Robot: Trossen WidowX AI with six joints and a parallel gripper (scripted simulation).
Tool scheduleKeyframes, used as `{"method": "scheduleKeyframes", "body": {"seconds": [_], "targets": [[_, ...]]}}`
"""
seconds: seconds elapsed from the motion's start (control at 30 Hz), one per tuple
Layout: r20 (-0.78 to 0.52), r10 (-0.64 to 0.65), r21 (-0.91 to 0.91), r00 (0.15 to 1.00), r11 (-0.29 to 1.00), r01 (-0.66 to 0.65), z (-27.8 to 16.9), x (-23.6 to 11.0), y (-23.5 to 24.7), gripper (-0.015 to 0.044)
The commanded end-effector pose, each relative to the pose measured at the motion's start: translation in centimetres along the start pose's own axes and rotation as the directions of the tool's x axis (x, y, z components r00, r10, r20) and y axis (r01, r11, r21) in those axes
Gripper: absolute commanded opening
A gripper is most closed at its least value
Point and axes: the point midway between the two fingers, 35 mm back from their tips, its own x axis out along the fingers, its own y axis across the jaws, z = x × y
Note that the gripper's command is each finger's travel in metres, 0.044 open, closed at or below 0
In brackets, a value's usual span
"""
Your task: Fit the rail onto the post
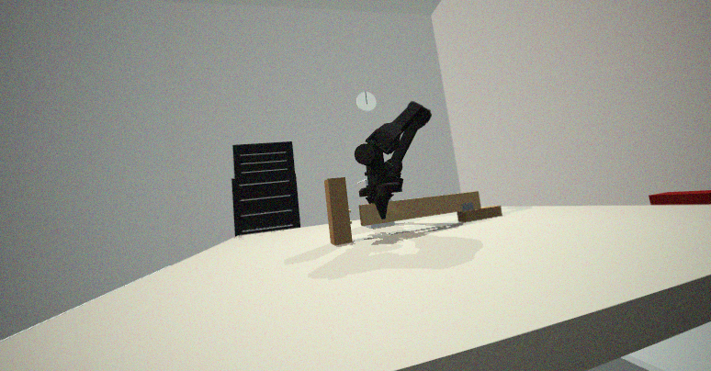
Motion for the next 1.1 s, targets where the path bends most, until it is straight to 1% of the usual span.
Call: {"method": "scheduleKeyframes", "body": {"seconds": [0.0, 1.07], "targets": [[-0.002, -0.003, 0.002, 1.000, 1.000, 0.003, -0.10, -0.13, 0.02, 0.0000], [-0.003, -0.003, 0.002, 1.000, 1.000, 0.003, -0.73, -0.28, -0.06, 0.0000]]}}
